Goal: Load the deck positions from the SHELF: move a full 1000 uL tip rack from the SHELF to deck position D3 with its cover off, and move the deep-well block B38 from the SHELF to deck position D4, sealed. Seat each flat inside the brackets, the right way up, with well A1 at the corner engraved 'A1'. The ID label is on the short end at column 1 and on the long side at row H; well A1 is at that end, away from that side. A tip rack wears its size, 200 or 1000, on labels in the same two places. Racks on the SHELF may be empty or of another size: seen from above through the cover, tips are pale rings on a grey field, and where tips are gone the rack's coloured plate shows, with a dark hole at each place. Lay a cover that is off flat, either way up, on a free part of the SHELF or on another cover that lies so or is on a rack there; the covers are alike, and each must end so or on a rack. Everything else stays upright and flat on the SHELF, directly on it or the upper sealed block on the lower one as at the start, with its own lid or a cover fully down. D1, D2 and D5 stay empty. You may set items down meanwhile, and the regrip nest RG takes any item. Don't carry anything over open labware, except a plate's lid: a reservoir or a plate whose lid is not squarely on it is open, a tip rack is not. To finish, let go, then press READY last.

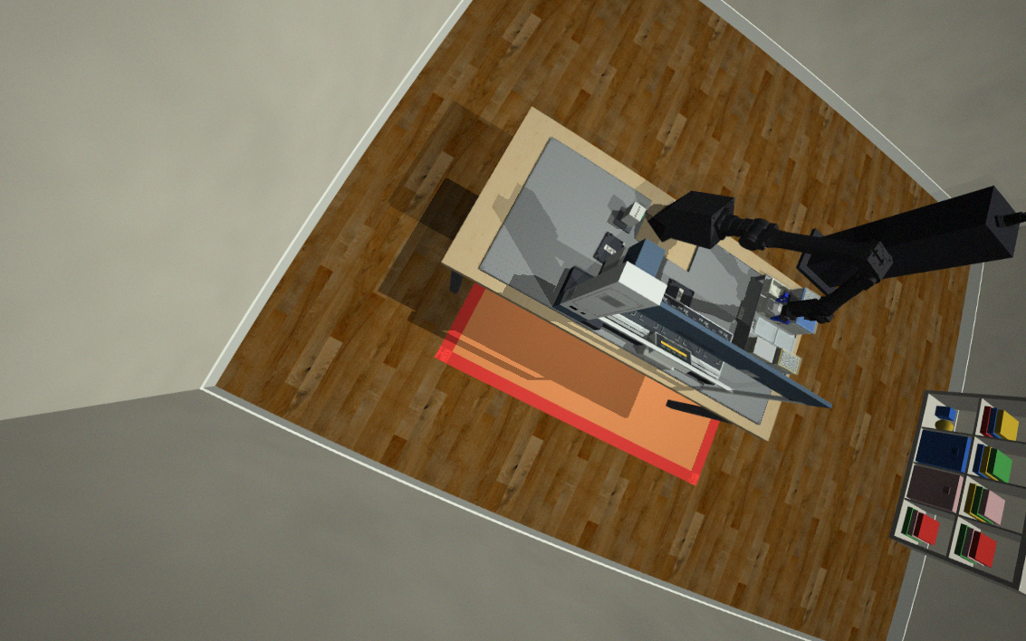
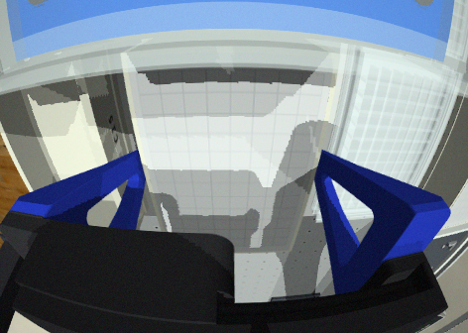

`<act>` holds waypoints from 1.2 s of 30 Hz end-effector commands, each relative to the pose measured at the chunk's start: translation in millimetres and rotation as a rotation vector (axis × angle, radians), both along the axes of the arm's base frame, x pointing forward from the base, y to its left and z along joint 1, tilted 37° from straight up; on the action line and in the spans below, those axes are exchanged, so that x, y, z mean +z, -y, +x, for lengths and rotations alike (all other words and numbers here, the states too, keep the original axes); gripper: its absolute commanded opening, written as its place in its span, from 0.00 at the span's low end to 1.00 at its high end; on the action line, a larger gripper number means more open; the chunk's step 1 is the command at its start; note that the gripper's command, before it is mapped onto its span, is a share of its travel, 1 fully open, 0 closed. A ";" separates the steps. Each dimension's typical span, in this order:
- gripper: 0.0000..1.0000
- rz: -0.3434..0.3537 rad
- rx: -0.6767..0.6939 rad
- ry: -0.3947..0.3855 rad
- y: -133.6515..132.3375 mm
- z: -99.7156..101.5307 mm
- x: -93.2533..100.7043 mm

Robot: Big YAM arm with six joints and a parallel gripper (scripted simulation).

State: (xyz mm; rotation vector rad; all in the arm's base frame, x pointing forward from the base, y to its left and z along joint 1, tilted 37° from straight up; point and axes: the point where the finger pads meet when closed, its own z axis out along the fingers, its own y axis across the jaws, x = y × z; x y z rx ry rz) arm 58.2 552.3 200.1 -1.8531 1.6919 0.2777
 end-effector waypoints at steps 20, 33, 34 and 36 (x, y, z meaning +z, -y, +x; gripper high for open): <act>1.00 0.040 0.004 0.001 -7.4 -0.7 19.5; 1.00 0.034 0.008 -0.004 -2.0 -11.2 30.9; 1.00 0.024 0.007 -0.004 1.5 -11.6 27.3; 1.00 0.047 0.003 -0.004 9.8 -10.0 42.2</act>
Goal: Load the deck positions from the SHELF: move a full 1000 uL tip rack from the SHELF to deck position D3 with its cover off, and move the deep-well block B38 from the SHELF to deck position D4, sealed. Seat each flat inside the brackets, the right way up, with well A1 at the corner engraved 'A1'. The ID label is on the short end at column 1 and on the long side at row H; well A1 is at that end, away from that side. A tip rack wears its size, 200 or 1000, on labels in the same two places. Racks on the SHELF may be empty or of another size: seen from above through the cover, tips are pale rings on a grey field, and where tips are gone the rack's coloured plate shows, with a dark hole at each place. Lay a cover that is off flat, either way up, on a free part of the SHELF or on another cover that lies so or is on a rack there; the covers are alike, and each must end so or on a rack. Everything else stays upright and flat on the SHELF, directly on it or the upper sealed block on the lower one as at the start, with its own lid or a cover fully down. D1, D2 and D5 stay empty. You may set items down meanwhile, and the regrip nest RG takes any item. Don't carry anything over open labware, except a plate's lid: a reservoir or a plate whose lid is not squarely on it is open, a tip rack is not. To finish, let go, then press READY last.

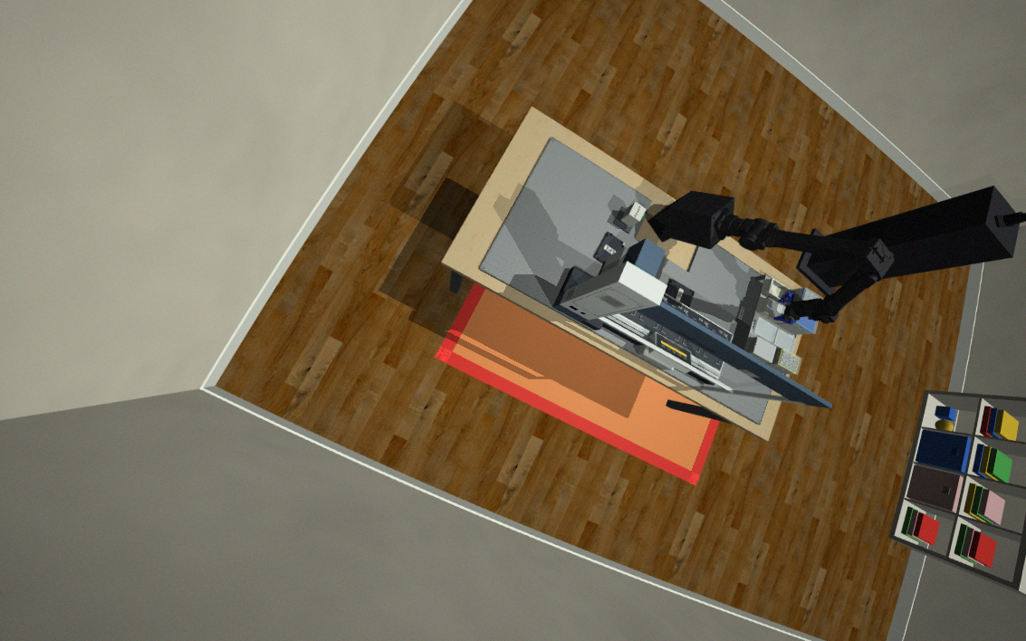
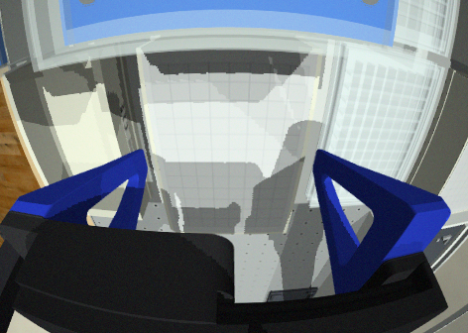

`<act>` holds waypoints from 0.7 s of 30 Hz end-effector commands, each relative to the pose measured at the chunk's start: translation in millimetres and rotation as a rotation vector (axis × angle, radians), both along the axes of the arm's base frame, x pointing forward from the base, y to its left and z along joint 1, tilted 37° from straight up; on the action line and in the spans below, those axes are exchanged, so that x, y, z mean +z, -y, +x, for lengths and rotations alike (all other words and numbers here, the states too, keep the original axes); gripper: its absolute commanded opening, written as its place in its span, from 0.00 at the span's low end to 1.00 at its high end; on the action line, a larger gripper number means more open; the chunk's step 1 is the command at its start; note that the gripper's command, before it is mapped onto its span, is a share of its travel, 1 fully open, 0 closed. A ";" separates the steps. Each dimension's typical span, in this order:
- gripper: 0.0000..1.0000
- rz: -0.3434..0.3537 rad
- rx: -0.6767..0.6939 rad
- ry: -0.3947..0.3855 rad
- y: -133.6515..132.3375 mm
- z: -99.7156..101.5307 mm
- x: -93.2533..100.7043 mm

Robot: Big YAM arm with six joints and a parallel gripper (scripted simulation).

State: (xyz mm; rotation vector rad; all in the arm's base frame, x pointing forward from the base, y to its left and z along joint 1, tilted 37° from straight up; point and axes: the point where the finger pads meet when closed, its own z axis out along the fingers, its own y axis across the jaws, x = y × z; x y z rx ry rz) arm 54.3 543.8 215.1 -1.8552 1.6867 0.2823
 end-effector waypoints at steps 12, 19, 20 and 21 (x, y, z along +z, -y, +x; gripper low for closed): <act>1.00 0.053 -0.001 -0.003 9.1 -10.4 44.7; 1.00 0.032 0.001 -0.004 14.9 -14.0 43.1; 1.00 0.050 -0.001 -0.004 17.8 -13.4 53.7; 1.00 0.050 -0.001 -0.004 17.8 -13.4 53.7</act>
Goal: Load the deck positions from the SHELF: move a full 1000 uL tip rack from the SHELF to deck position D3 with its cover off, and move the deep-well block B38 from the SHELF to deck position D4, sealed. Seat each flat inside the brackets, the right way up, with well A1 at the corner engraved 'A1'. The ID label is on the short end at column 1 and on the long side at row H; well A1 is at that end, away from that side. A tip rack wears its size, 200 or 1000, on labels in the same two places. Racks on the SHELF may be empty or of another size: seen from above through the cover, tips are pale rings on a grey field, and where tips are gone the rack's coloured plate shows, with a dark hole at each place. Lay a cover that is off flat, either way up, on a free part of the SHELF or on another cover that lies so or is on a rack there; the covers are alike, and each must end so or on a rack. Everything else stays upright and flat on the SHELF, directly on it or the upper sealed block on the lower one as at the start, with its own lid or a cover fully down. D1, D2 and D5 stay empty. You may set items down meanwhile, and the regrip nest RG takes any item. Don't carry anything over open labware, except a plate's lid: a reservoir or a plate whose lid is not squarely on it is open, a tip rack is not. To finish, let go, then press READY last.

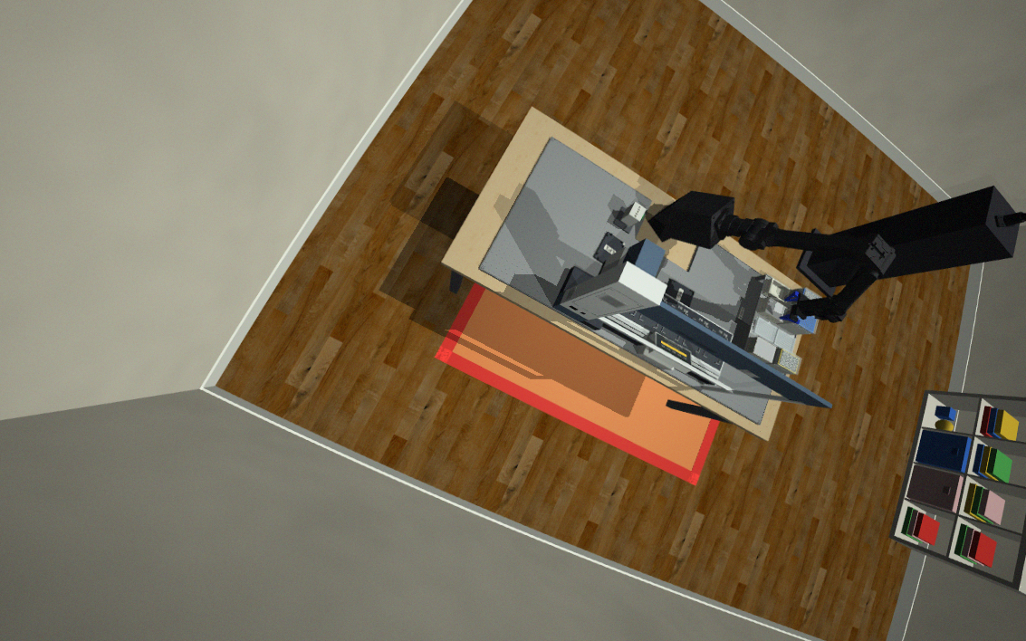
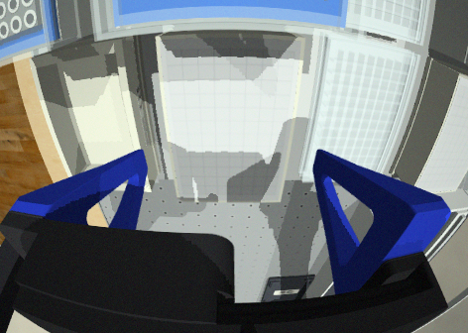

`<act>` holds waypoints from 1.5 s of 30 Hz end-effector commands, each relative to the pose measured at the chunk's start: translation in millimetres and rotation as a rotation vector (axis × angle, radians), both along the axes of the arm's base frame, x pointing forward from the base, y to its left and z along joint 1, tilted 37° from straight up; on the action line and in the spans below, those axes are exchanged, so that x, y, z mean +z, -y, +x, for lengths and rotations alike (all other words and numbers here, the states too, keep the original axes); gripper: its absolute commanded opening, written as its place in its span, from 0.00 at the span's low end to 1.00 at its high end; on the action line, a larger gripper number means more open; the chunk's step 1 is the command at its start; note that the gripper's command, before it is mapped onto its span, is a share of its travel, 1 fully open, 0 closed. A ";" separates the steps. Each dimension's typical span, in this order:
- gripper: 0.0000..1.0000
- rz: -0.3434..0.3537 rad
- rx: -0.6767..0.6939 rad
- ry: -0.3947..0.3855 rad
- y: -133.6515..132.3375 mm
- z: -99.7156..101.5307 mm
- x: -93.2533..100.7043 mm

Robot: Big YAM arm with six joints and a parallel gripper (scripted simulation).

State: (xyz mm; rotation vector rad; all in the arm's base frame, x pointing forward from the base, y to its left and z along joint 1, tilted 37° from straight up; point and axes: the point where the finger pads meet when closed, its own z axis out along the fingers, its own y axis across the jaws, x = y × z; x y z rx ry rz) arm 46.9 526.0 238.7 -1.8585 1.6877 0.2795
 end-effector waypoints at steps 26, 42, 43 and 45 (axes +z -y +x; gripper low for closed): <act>1.00 0.071 0.002 -0.005 16.0 -16.9 69.5; 1.00 0.082 0.002 -0.007 32.0 -22.3 93.0; 1.00 0.083 0.002 -0.007 33.1 -22.6 94.3; 1.00 0.083 -0.003 -0.007 35.3 -21.0 97.1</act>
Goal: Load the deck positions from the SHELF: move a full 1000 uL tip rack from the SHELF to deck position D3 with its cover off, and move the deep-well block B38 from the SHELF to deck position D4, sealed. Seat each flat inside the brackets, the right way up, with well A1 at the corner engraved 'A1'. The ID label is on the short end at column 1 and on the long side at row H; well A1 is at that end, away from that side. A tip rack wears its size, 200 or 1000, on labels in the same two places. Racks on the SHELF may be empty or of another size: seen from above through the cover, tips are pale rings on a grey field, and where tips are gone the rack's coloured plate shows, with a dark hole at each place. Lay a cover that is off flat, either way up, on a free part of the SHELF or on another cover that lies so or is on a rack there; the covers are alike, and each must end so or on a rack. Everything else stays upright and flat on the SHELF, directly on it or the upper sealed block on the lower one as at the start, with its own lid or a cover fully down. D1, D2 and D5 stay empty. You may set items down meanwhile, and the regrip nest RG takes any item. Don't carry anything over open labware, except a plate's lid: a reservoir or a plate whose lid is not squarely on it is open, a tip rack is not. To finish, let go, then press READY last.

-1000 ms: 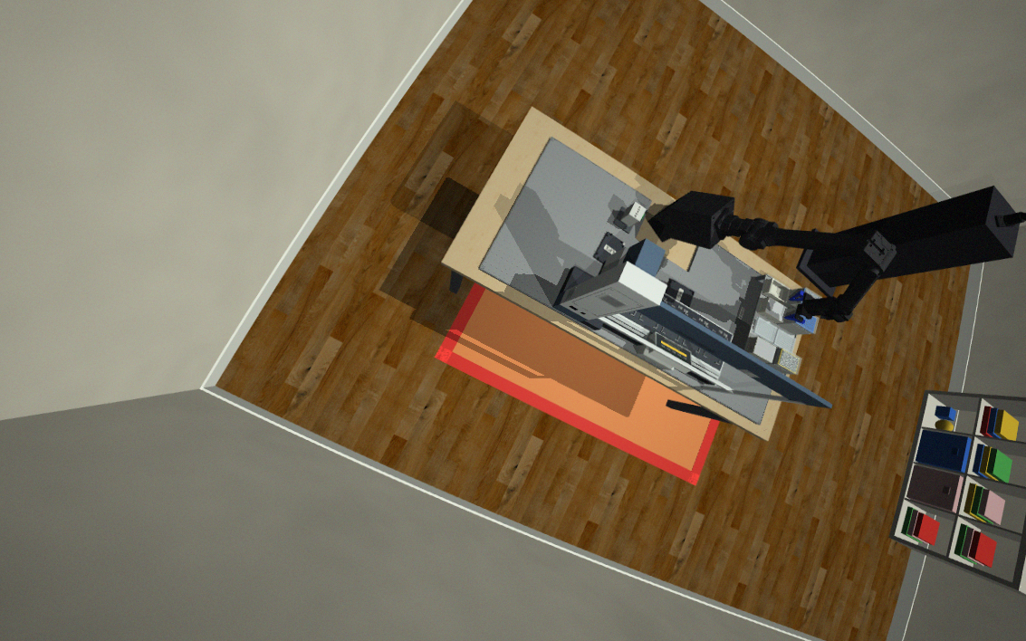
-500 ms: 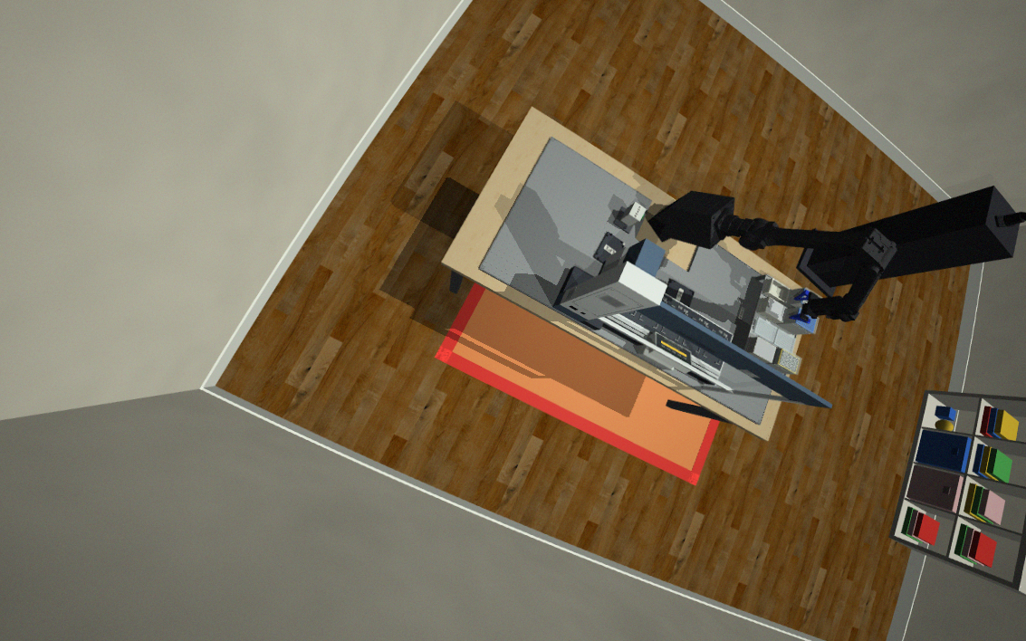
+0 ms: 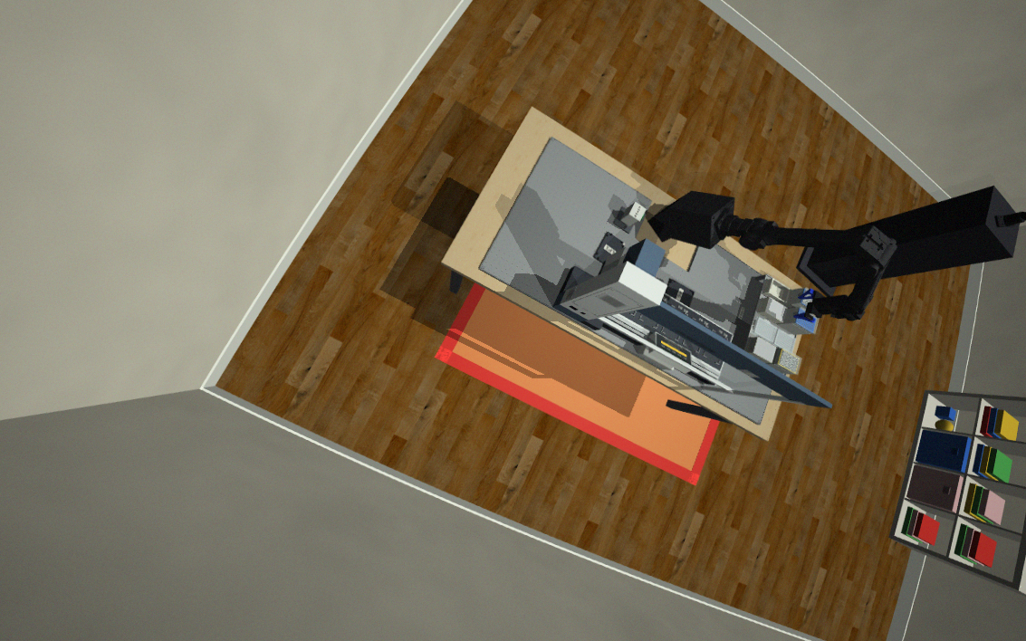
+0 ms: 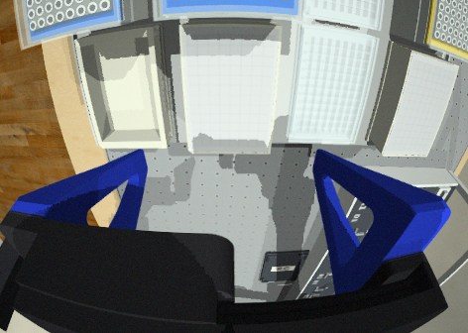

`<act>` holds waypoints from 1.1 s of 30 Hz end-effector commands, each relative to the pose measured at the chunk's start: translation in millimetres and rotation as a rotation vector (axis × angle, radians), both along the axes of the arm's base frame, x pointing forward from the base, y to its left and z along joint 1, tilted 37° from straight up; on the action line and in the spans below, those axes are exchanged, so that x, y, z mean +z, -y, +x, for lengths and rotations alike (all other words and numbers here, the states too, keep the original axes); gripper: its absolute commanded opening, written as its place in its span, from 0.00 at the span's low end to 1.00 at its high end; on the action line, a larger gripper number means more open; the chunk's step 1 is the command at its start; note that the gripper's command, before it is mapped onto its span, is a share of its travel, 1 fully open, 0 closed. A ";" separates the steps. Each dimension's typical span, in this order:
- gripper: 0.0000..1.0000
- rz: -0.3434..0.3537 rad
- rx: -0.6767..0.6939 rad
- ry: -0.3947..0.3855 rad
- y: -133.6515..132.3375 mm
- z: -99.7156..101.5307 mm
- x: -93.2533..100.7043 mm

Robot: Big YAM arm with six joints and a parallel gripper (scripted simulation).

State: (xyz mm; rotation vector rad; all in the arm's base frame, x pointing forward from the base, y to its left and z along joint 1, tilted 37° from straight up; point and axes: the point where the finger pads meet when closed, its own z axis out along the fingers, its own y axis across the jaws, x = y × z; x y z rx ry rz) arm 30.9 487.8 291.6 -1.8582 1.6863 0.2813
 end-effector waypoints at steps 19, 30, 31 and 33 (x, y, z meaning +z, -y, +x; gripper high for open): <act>1.00 0.070 -0.003 -0.008 11.8 -12.3 61.1; 1.00 0.084 0.000 -0.010 24.0 -17.2 78.9; 1.00 0.084 0.000 -0.010 25.0 -17.5 80.2; 1.00 0.067 0.000 -0.009 23.1 -18.6 75.4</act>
